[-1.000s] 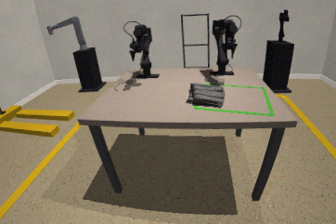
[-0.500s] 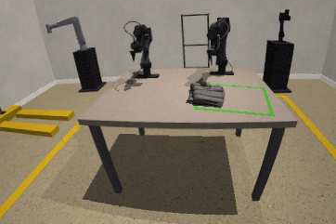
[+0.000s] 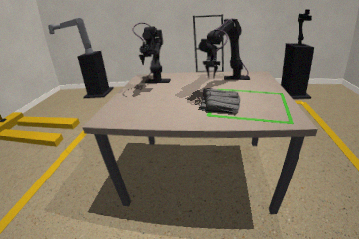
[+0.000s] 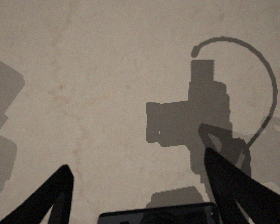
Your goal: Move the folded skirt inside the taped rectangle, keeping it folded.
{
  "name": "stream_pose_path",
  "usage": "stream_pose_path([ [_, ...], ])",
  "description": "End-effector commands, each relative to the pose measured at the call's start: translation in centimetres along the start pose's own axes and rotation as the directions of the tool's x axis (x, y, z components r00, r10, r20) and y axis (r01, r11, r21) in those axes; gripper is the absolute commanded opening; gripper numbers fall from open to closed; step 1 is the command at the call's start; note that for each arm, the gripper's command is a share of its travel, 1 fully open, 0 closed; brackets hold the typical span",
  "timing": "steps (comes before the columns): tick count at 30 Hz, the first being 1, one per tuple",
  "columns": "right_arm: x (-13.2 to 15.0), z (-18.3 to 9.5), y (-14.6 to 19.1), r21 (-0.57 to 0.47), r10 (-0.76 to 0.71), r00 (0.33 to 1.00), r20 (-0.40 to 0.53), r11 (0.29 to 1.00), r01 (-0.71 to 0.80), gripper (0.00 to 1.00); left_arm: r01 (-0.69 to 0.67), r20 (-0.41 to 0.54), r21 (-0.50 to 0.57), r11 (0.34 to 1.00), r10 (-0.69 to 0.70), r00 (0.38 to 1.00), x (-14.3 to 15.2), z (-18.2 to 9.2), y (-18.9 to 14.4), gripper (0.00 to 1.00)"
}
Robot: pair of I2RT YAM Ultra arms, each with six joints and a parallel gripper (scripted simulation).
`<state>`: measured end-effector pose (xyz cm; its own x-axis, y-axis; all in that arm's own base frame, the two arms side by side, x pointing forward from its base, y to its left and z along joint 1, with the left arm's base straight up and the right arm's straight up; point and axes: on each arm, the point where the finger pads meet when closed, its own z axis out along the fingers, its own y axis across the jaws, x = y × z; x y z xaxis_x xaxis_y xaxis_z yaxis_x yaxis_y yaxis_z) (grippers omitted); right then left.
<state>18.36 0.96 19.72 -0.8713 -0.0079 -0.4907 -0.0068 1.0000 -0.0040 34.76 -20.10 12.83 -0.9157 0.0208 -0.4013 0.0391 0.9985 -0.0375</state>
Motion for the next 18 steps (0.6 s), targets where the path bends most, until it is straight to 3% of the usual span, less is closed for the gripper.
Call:
stream_pose_path([
  [1,-0.4,-0.5,0.0,-0.004,-0.002,1.000,0.022,1.000,0.002,0.90,0.030,0.047,-0.007,1.000,-0.029,0.998,-2.4,0.6,-2.8,0.30],
  [10,-0.4,-0.5,0.0,-0.004,-0.002,1.000,0.022,1.000,0.002,0.90,0.032,0.039,-0.012,0.999,-0.031,0.999,-5.3,4.7,-10.0,0.30],
  [15,-0.4,-0.5,0.0,-0.004,-0.002,1.000,0.022,1.000,0.002,0.90,0.050,0.041,-0.020,0.999,-0.049,0.998,-5.9,4.9,-9.3,0.30],
  [16,-0.4,-0.5,0.0,-0.004,-0.002,1.000,0.022,1.000,0.002,0.90,0.054,0.066,0.001,0.999,-0.054,0.996,-6.4,3.8,-9.4,0.30],
  [18,-0.4,-0.5,0.0,-0.004,-0.002,1.000,0.022,1.000,0.002,0.90,0.050,0.051,-0.011,0.999,-0.049,0.997,-5.3,5.6,-9.1,0.30],
])
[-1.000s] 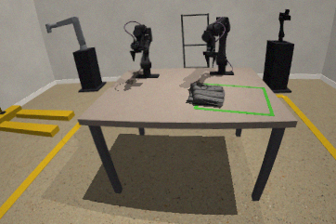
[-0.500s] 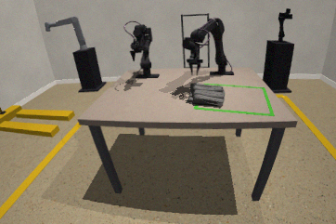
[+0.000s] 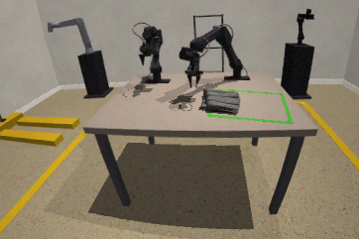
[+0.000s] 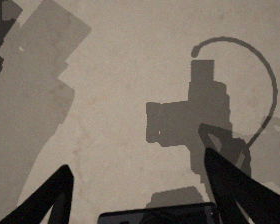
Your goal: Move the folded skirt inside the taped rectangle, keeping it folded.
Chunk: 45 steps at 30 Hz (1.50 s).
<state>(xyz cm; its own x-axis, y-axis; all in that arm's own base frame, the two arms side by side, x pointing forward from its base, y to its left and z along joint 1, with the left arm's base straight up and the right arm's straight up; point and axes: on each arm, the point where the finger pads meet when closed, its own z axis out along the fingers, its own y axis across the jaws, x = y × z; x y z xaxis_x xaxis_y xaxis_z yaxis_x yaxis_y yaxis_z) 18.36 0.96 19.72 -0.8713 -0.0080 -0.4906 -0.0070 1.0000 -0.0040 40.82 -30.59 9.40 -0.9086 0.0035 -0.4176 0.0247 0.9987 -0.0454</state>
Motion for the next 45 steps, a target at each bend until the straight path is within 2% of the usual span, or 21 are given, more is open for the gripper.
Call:
stream_pose_path([
  [1,-0.4,-0.5,0.0,-0.004,-0.002,1.000,0.022,1.000,0.002,0.90,0.032,0.017,-0.026,0.999,-0.031,0.999,-0.3,0.8,1.1,0.30],
  [10,-0.4,-0.5,0.0,-0.004,-0.002,1.000,0.022,1.000,0.002,0.90,0.019,0.012,-0.026,0.999,-0.018,1.000,1.6,4.2,1.0,0.30],
  [12,-0.4,-0.5,0.0,-0.004,-0.002,1.000,0.022,1.000,0.002,0.90,0.019,0.012,-0.026,0.999,-0.018,1.000,1.6,4.2,1.0,0.30],
  [13,-0.4,-0.5,0.0,-0.004,-0.002,1.000,0.022,1.000,0.002,0.90,0.032,0.065,0.018,0.999,-0.033,0.997,-0.3,2.4,0.1,0.30],
  [16,-0.4,-0.5,0.0,-0.004,-0.002,1.000,0.022,1.000,0.002,0.90,0.017,0.009,-0.028,0.999,-0.017,1.000,2.4,5.9,1.1,0.30],
  [23,-0.4,-0.5,0.0,-0.004,-0.002,1.000,0.022,1.000,0.002,0.90,0.017,0.009,-0.029,0.999,-0.017,1.000,3.5,8.2,1.3,0.30],
  [24,-0.4,-0.5,0.0,-0.004,-0.002,1.000,0.022,1.000,0.002,0.90,0.016,0.023,-0.005,1.000,-0.015,1.000,2.6,7.1,0.6,0.30],
  [32,-0.4,-0.5,0.0,-0.004,-0.002,1.000,0.022,1.000,0.002,0.90,0.016,0.023,-0.005,1.000,-0.015,1.000,2.6,7.1,0.7,0.30],
  [33,-0.4,-0.5,0.0,-0.004,-0.002,1.000,0.022,1.000,0.002,0.90,0.015,0.008,-0.029,0.999,-0.015,1.000,3.3,8.3,1.7,0.30],
  [35,-0.4,-0.5,0.0,-0.004,-0.002,1.000,0.022,1.000,0.002,0.90,0.020,0.031,-0.003,1.000,-0.019,0.999,2.3,6.9,1.7,0.30],
  [45,-0.4,-0.5,0.0,-0.004,-0.002,1.000,0.022,1.000,0.002,0.90,0.017,0.021,-0.002,1.000,-0.017,1.000,2.4,6.9,3.2,0.30],
])
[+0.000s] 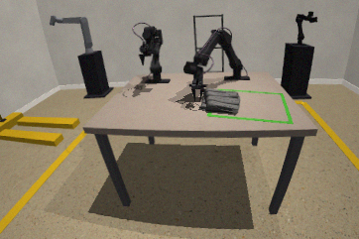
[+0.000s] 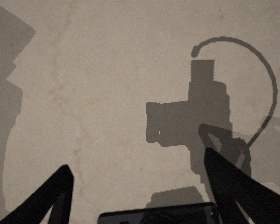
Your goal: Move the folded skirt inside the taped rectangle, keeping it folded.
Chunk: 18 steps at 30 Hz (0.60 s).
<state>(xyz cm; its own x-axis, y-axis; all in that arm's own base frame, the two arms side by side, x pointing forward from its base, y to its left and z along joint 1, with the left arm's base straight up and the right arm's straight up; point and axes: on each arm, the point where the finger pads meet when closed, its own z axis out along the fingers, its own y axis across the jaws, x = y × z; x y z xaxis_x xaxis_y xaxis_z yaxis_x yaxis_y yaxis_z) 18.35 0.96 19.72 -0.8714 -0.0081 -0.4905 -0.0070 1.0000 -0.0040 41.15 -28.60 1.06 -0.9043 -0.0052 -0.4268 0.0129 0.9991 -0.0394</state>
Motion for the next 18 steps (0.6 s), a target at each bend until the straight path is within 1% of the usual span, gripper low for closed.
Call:
stream_pose_path([
  [1,-0.4,-0.5,0.0,-0.004,-0.002,1.000,0.023,1.000,0.002,0.90,0.009,0.010,0.008,1.000,-0.009,1.000,-0.8,-0.7,0.8,0.30],
  [18,-0.4,-0.5,0.0,-0.004,-0.002,1.000,0.023,1.000,0.002,0.90,0.008,0.008,0.003,1.000,-0.008,1.000,-0.9,-0.6,3.4,0.30],
])
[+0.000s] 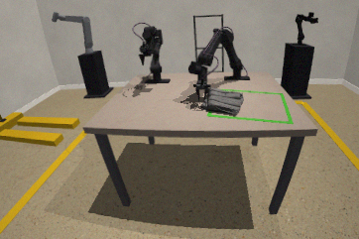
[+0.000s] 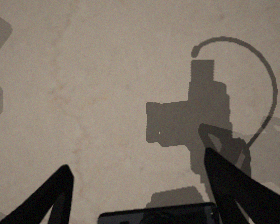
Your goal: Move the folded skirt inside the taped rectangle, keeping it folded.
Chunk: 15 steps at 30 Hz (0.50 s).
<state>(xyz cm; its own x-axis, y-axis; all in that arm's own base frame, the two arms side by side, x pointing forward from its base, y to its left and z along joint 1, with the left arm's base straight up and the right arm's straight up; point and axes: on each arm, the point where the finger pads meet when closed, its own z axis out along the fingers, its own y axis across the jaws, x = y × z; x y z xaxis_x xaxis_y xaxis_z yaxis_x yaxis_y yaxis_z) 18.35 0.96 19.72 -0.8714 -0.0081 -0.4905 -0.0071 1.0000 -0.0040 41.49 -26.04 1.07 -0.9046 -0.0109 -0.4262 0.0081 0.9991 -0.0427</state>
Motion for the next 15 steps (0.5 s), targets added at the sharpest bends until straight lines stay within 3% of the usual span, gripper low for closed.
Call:
stream_pose_path([
  [1,-0.4,-0.5,0.0,-0.004,-0.002,1.000,0.023,1.000,0.002,0.90,0.003,-0.001,-0.009,1.000,-0.003,1.000,-0.4,-0.6,1.2,0.30],
  [15,-0.4,-0.5,0.0,-0.004,-0.002,1.000,0.023,1.000,0.002,0.90,0.001,0.007,-0.001,1.000,-0.001,1.000,-0.8,-0.6,3.4,0.30],
])
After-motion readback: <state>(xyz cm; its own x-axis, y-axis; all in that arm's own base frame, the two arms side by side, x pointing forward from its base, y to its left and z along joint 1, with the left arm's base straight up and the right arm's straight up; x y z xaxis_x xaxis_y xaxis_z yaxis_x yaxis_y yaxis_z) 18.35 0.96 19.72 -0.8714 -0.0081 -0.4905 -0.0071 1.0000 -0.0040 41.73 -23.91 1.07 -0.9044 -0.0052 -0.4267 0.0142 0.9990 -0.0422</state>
